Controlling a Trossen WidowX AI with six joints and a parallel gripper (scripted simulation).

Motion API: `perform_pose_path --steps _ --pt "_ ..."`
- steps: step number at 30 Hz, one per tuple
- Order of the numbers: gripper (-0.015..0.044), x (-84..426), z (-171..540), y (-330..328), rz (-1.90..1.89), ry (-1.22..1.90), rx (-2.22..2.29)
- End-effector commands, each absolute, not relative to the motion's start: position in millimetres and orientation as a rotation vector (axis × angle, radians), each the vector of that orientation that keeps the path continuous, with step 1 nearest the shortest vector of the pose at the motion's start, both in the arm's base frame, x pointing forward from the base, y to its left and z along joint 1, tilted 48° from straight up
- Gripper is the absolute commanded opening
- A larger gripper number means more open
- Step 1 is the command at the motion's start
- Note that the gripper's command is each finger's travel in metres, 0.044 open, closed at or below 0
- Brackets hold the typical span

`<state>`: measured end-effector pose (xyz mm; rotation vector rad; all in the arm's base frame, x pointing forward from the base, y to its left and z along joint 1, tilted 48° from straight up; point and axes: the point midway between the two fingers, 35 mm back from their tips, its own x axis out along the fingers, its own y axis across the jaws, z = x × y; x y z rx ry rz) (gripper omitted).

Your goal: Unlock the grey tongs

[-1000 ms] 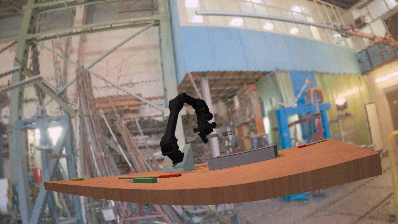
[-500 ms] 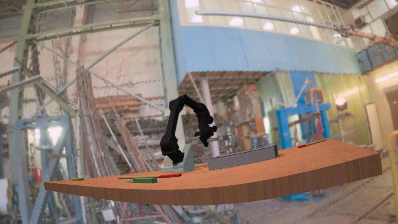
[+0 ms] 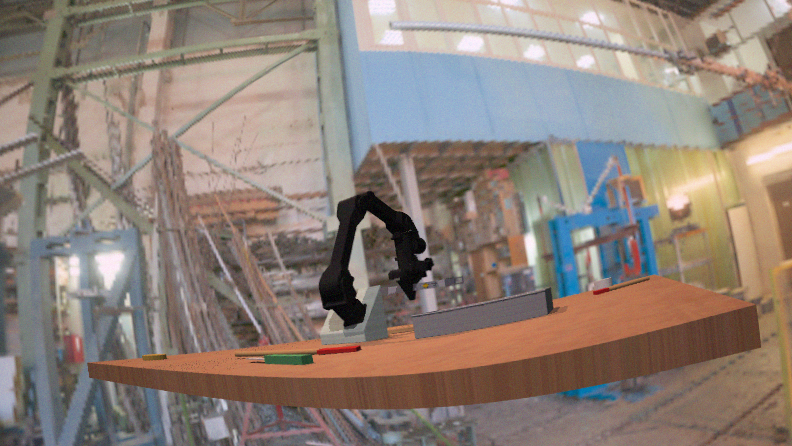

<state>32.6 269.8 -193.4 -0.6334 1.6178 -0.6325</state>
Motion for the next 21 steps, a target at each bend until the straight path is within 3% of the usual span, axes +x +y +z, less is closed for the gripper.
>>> perform_pose_path --steps 1,21 --pt "-0.0150 31.3 -197.9 264.6 -0.633 1.620 -0.634" --pt "-0.0150 27.0 -218.5 239.3 -0.633 1.620 -0.635"
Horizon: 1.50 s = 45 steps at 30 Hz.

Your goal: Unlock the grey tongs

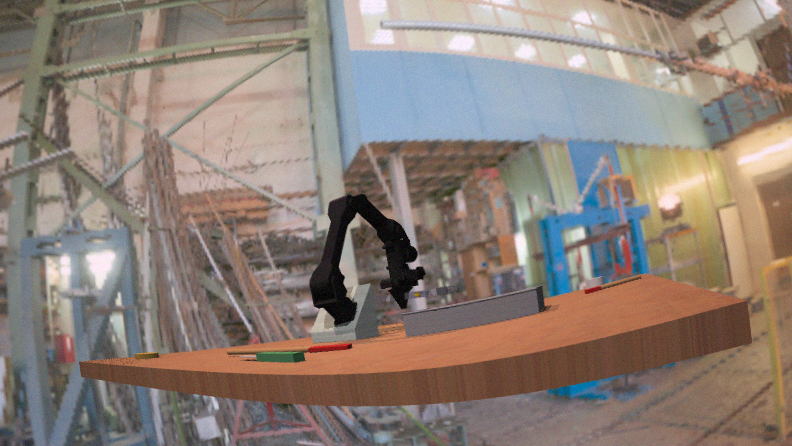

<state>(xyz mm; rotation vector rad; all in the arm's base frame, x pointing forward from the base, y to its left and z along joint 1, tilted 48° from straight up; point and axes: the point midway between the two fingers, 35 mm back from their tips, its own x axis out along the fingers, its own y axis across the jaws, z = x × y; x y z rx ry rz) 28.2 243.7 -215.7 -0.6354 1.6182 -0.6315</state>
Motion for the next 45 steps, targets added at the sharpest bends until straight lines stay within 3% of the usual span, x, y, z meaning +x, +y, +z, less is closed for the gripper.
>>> perform_pose_path --steps 1,15,37,45 --pt "-0.0150 26.8 -219.5 238.0 -0.633 1.620 -0.635" --pt "-0.0150 24.8 -228.0 225.2 -0.634 1.620 -0.635" --pt "0.0427 25.3 -227.3 226.1 -0.633 1.618 -0.639" --pt "0.0440 29.8 -198.5 229.1 -0.634 1.618 -0.639"
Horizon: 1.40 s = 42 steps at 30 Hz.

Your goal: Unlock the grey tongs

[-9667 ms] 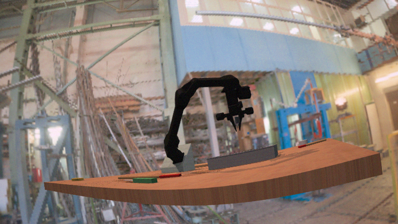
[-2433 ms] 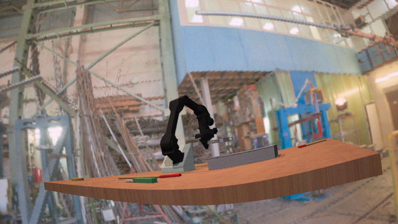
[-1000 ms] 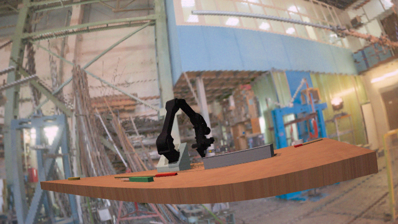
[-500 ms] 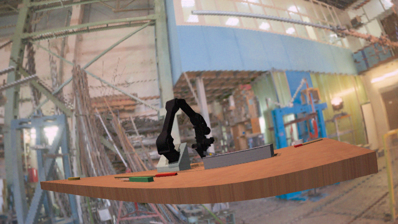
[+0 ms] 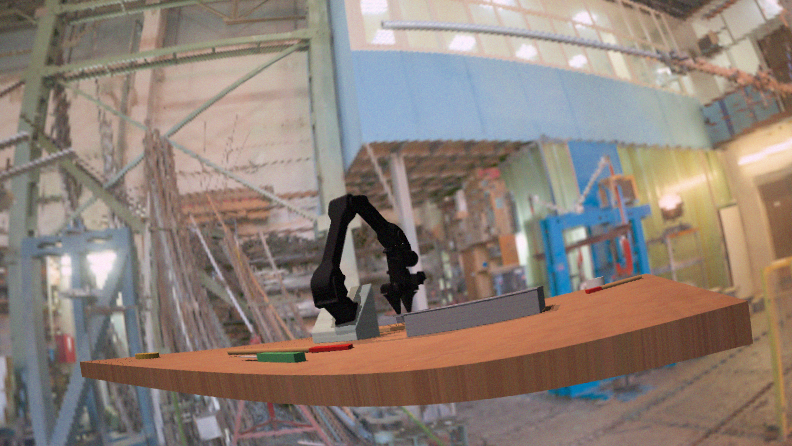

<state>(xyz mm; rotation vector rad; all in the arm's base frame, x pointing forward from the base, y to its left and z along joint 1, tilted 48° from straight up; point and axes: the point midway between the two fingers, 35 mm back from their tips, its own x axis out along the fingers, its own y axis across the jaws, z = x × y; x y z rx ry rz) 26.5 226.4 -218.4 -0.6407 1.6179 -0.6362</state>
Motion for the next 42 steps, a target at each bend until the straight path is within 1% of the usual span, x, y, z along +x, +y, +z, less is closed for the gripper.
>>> perform_pose_path --steps 1,10,12,19,27,42 --pt "0.0440 31.6 -186.6 229.6 -0.634 1.618 -0.639" --pt "0.0440 46.3 -62.2 208.3 -0.642 1.617 -0.643" --pt "0.0440 47.5 -45.7 201.4 -0.643 1.617 -0.643" --pt "0.0440 47.8 -42.7 201.8 -0.643 1.617 -0.643" --pt "0.0440 52.7 -10.0 236.9 -0.635 1.619 -0.630" --pt "0.0440 52.7 -10.0 236.9 -0.635 1.619 -0.630"
